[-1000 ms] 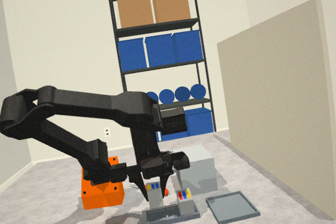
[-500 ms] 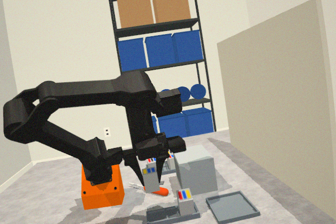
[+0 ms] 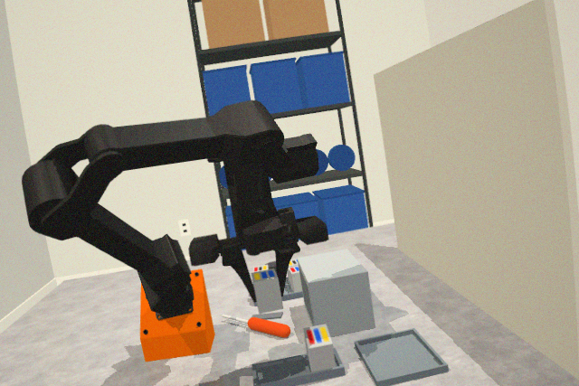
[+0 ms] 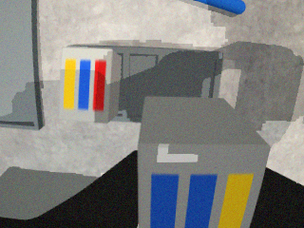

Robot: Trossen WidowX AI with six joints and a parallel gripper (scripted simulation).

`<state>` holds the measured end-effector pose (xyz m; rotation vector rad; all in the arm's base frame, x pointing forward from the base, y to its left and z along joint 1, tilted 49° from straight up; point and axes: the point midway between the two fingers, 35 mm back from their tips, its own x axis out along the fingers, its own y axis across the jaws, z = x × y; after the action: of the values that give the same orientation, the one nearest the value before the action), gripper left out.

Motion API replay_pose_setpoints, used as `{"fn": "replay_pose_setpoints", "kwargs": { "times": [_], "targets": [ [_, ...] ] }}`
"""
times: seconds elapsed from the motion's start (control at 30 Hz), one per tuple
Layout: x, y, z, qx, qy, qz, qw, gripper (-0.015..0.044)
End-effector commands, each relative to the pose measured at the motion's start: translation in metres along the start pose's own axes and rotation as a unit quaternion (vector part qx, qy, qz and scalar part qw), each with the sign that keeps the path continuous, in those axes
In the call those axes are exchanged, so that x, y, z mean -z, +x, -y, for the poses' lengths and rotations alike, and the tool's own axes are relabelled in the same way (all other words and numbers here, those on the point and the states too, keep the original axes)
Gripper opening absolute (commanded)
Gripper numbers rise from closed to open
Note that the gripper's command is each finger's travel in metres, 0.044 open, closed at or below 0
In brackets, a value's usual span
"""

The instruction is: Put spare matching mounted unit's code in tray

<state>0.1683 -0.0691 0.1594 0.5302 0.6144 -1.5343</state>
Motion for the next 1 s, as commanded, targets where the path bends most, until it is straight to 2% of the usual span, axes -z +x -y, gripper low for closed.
{"fn": "replay_pose_setpoints", "kwargs": {
  "times": [0.0, 0.47, 0.97],
  "targets": [
    [-0.002, -0.004, -0.015, 0.000, 0.000, -0.003, 1.000, 0.0000],
    [-0.015, -0.011, -0.078, -0.002, 0.001, -0.004, 1.000, 0.0000],
    [-0.028, -0.004, -0.143, -0.002, -0.001, -0.003, 1.000, 0.0000]
  ]
}}
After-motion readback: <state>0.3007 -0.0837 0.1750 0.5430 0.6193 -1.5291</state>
